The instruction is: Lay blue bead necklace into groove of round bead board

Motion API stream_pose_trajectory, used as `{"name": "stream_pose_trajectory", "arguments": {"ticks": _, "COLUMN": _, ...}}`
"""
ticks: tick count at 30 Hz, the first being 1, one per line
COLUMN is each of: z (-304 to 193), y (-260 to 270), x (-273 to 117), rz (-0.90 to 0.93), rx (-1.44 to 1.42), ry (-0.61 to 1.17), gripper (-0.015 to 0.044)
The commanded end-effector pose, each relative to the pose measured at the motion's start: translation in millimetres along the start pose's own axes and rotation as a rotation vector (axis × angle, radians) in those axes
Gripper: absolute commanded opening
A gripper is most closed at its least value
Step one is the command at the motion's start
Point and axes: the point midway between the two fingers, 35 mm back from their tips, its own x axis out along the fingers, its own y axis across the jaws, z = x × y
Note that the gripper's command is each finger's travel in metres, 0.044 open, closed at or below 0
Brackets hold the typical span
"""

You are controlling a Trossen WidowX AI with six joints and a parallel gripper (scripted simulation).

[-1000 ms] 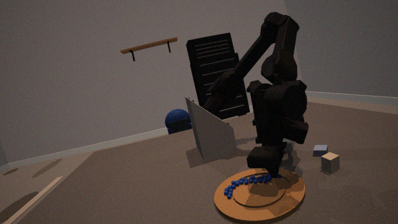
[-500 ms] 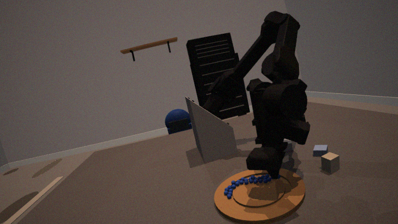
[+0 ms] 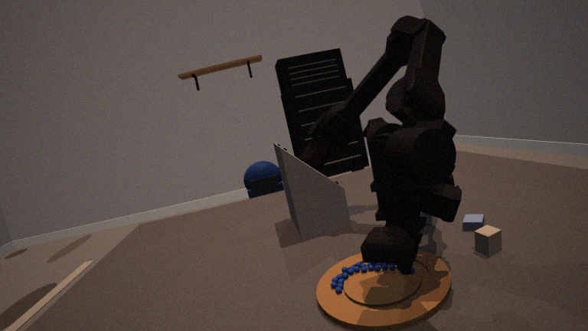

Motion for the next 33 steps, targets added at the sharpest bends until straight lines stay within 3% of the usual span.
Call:
{"name": "stream_pose_trajectory", "arguments": {"ticks": 1, "z": 1.0, "y": -0.2, "x": 2.8, "rz": 0.001, "rx": -0.001, "ry": -0.003, "gripper": 0.0}}
{"name": "stream_pose_trajectory", "arguments": {"ticks": 18, "z": 0.2, "y": -0.4, "x": -0.8, "rz": 0.0, "rx": 0.001, "ry": -0.001, "gripper": 0.044}}
{"name": "stream_pose_trajectory", "arguments": {"ticks": 33, "z": 0.2, "y": -0.4, "x": -2.1, "rz": 0.001, "rx": -0.001, "ry": -0.003, "gripper": 0.044}}
